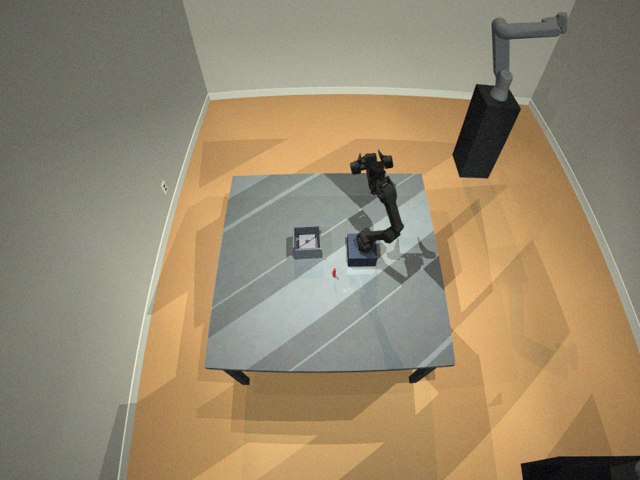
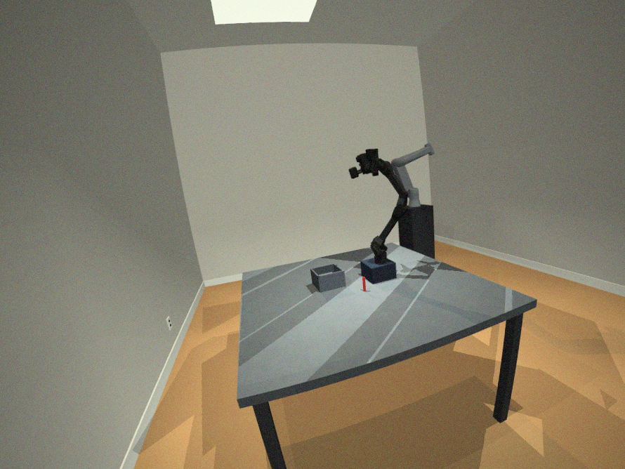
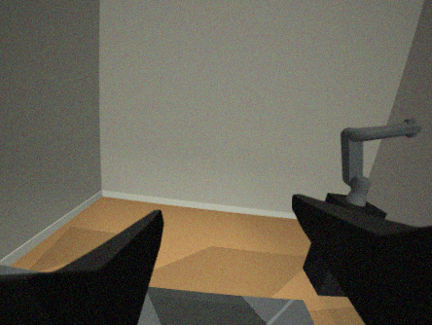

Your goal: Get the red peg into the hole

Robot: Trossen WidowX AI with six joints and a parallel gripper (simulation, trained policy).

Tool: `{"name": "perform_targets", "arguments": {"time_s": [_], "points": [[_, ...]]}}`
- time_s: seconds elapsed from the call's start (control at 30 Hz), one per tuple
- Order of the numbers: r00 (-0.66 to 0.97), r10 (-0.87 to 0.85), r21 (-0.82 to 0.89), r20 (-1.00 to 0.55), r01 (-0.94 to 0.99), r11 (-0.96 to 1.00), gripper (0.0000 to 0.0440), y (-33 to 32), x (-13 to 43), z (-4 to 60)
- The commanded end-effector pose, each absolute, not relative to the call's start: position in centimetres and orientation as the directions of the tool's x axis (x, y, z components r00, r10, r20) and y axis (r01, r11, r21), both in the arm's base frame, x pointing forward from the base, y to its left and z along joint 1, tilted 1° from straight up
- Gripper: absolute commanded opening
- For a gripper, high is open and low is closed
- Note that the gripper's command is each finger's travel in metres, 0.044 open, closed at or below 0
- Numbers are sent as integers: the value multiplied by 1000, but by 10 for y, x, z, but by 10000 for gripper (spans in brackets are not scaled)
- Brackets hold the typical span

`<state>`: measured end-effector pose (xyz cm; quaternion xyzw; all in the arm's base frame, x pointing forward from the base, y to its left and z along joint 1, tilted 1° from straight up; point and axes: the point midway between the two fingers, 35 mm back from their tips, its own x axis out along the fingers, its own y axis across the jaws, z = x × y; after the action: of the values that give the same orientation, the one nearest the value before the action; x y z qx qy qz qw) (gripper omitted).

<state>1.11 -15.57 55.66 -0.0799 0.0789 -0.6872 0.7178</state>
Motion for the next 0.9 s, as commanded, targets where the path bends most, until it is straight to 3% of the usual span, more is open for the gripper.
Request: {"name": "perform_targets", "arguments": {"time_s": [0.0,0.07,0.47,0.87], "points": [[51,-999,-230,-10,972,51,419,-158,15,555],[75,-997,-242,-32,967,80,440,-165,25,549],[292,-902,-258,-318,889,379,440,-194,124,459],[415,-683,-170,-601,769,616,440,-154,212,351]]}}
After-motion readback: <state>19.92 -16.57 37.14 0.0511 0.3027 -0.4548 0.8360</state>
